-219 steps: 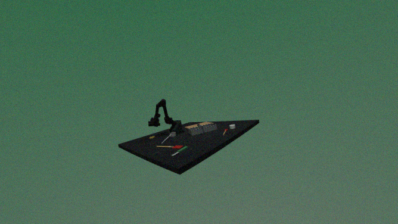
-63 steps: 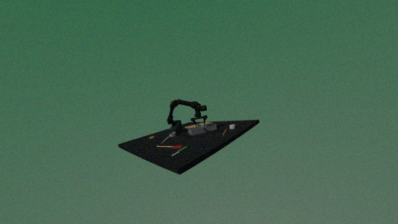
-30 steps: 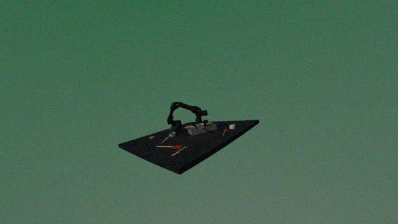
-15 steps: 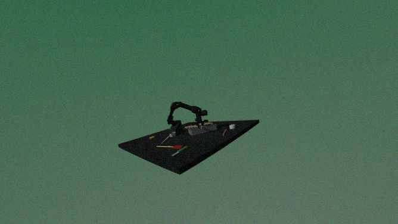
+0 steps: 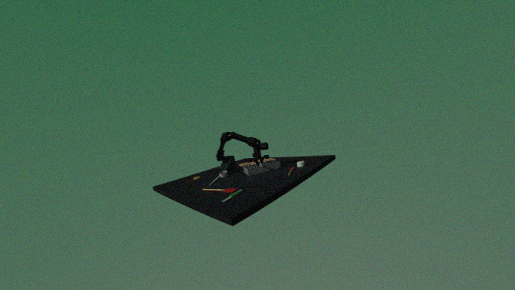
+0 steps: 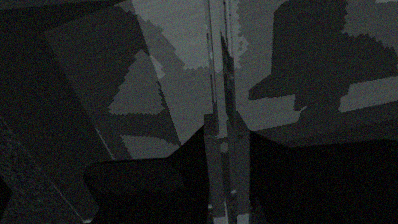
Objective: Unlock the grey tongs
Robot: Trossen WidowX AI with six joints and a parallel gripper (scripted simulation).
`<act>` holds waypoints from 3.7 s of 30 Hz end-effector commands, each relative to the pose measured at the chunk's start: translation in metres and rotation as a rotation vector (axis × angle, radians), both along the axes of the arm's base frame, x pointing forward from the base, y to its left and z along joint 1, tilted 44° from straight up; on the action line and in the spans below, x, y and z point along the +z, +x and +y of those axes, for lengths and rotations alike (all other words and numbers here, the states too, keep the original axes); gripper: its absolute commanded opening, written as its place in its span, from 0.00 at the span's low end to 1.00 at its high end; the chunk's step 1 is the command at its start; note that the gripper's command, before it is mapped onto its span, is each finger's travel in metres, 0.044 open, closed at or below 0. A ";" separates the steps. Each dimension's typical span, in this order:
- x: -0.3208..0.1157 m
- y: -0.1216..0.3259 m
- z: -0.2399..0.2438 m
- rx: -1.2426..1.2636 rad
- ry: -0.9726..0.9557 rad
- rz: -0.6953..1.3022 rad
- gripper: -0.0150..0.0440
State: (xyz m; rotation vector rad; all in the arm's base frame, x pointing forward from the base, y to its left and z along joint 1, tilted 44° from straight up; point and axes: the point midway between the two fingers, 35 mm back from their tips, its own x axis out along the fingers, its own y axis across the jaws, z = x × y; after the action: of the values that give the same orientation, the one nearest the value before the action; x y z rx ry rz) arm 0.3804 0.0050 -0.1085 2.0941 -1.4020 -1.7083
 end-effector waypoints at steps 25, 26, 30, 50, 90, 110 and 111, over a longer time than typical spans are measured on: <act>0.086 0.004 0.088 0.000 -0.009 0.013 0.00; 0.084 0.003 0.091 -0.005 -0.007 0.007 0.00; 0.072 -0.004 0.110 -0.046 -0.002 -0.035 0.00; -0.009 -0.077 0.217 -0.343 0.000 -0.314 0.00; -0.076 -0.245 0.315 -0.767 -0.013 -0.687 0.00; -0.097 -0.354 0.332 -0.986 -0.047 -0.892 0.00; -0.097 -0.354 0.332 -0.986 -0.047 -0.892 0.00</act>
State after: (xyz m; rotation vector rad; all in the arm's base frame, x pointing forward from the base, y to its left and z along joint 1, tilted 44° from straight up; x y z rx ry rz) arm 0.0242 0.3306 -0.2082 2.4309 -3.0028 -0.7137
